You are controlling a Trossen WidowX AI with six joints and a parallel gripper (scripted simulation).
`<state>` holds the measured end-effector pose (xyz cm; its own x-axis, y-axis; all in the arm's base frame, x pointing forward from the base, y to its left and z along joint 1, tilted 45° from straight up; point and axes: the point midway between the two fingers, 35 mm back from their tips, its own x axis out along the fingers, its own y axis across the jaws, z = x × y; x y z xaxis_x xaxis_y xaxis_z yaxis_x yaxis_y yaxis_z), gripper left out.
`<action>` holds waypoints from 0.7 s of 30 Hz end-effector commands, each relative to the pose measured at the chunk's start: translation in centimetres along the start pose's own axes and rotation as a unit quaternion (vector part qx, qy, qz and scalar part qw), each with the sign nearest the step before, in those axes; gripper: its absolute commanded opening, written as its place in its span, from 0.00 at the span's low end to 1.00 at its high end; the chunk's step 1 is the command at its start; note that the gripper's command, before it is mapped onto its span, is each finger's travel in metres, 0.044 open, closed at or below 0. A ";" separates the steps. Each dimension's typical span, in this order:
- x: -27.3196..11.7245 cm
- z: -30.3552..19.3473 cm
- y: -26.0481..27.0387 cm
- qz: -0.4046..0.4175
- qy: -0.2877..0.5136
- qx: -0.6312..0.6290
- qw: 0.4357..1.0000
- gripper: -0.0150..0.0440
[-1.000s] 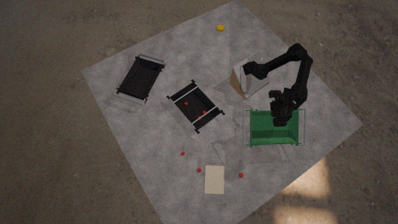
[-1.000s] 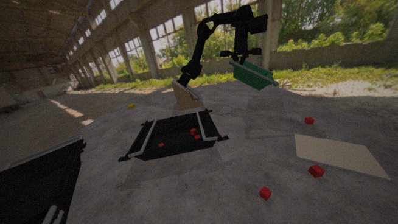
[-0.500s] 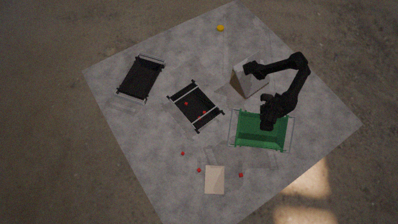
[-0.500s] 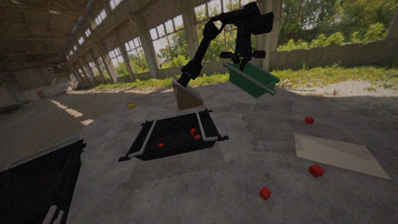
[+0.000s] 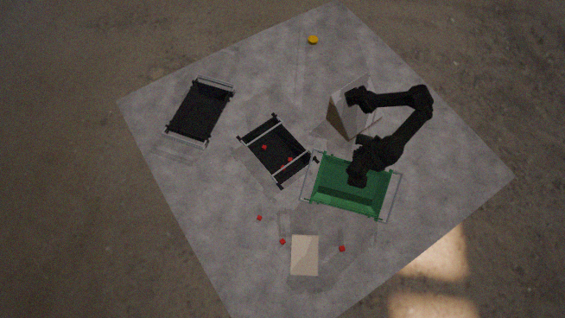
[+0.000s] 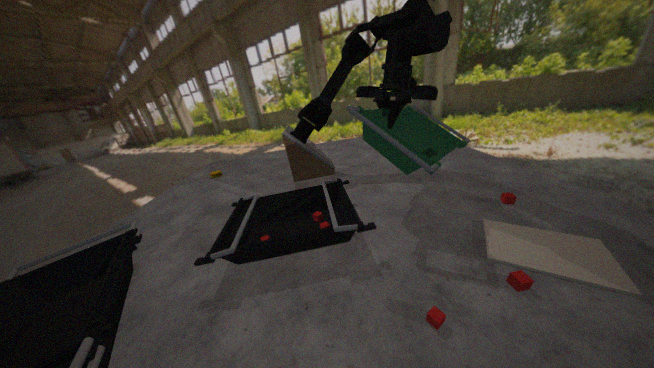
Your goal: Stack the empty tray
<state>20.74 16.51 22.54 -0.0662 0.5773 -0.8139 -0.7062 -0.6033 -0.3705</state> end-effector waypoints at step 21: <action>0.3 -10.8 -0.2 0.001 -0.004 0.116 0.993 0.25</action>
<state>27.28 11.95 17.79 -0.0945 0.5723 -0.8146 -0.8349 -0.4913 -0.2483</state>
